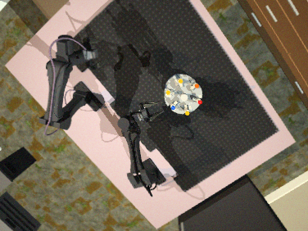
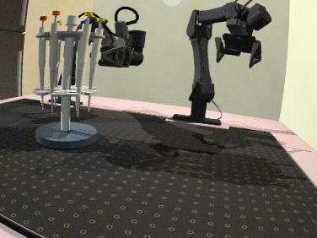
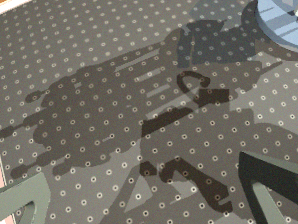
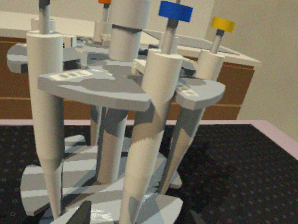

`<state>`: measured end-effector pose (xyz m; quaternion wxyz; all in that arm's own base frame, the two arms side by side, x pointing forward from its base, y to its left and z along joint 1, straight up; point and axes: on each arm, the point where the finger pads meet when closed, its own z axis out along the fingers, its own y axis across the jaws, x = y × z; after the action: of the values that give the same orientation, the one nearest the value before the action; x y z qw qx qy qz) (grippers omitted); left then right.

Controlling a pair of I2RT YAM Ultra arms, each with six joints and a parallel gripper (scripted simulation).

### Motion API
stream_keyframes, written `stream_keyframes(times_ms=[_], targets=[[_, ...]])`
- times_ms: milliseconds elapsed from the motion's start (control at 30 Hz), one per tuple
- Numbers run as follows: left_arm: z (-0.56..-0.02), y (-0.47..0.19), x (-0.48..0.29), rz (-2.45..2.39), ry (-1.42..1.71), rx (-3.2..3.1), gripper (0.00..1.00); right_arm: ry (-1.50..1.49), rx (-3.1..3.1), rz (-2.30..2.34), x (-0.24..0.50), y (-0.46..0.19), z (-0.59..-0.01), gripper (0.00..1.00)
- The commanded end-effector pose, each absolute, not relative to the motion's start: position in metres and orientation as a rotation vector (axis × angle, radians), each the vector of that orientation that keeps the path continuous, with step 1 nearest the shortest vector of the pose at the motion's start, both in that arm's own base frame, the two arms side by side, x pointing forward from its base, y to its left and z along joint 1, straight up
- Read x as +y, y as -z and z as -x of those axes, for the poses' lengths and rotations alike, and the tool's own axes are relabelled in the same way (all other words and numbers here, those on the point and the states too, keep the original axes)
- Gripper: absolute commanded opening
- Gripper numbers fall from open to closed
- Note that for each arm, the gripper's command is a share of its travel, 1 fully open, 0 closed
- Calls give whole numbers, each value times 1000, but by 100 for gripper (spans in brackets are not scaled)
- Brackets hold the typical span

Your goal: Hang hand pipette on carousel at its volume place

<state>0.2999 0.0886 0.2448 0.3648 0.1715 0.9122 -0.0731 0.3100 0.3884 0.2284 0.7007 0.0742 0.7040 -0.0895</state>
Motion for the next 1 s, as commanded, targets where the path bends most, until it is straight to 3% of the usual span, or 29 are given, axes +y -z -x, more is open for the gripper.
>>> stream_keyframes(times_ms=[0, 467, 500, 967], targets=[[-304, -253, 91, -449, 176, 2313, 100, 149, 1554, -225, 386, -250, -299, 50], [-304, -253, 91, -449, 176, 2313, 100, 176, 1561, -200, 391, -241, -285, 50], [-304, -253, 91, -449, 176, 2313, 100, 135, 1589, -204, 383, -254, -287, 100], [-304, -253, 91, -449, 176, 2313, 100, -20, 1886, 88, 280, -255, -292, 100]])
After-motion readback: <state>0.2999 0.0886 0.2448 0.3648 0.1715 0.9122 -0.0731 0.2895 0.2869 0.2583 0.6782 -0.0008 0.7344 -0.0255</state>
